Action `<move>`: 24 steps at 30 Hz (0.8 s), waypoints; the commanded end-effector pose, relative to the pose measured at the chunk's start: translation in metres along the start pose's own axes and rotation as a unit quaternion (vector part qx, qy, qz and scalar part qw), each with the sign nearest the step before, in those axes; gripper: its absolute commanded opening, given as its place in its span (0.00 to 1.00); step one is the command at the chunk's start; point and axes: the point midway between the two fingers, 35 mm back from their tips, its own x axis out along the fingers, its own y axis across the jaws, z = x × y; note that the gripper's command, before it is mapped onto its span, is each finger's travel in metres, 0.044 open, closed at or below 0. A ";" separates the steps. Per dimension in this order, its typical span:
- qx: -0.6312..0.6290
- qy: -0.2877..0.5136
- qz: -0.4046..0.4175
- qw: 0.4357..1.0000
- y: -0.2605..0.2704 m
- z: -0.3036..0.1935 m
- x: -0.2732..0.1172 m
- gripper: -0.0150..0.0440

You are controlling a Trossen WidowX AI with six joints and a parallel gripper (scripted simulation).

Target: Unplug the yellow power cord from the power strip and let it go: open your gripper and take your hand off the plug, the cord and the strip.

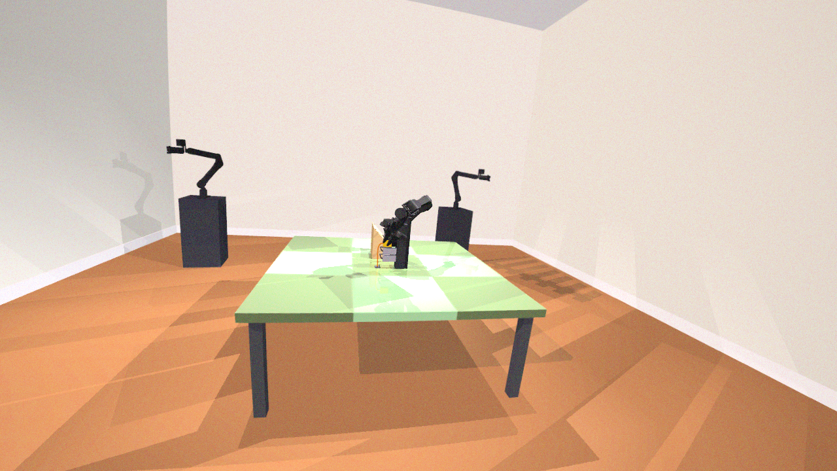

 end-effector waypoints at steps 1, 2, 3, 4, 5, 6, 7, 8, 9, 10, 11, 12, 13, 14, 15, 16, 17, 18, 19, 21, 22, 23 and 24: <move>0.127 0.124 0.005 0.984 -0.057 -0.004 0.012 0.53; 0.165 0.156 0.012 0.974 -0.070 -0.006 0.013 0.53; 0.202 0.188 0.021 0.961 -0.082 -0.008 0.012 0.53; 0.232 0.214 0.029 0.948 -0.091 -0.010 0.012 0.53; 0.250 0.229 0.035 0.940 -0.096 -0.011 0.011 0.53; 0.256 0.235 0.036 0.937 -0.097 -0.011 0.011 0.53; 0.256 0.235 0.036 0.937 -0.097 -0.011 0.011 0.53; 0.256 0.235 0.036 0.937 -0.097 -0.011 0.011 0.53; 0.256 0.235 0.036 0.937 -0.097 -0.011 0.011 0.53; 0.256 0.235 0.036 0.937 -0.097 -0.011 0.011 0.53; 0.256 0.235 0.036 0.937 -0.097 -0.011 0.011 0.53; 0.256 0.234 0.036 0.937 -0.098 -0.010 0.011 0.53; 0.256 0.234 0.036 0.937 -0.098 -0.011 0.011 0.53; 0.256 0.234 0.036 0.937 -0.097 -0.011 0.011 0.53; 0.256 0.234 0.036 0.937 -0.097 -0.012 0.010 0.53; 0.256 0.235 0.036 0.937 -0.096 -0.012 0.010 0.53; 0.256 0.235 0.036 0.937 -0.096 -0.013 0.009 0.53; 0.256 0.235 0.036 0.937 -0.095 -0.014 0.009 0.53; 0.256 0.235 0.036 0.937 -0.094 -0.015 0.008 0.53; 0.256 0.235 0.036 0.937 -0.093 -0.018 0.006 0.53; 0.256 0.235 0.036 0.937 -0.092 -0.019 0.006 0.53; 0.256 0.235 0.036 0.937 -0.091 -0.020 0.005 0.53; 0.256 0.235 0.036 0.937 -0.090 -0.021 0.004 0.53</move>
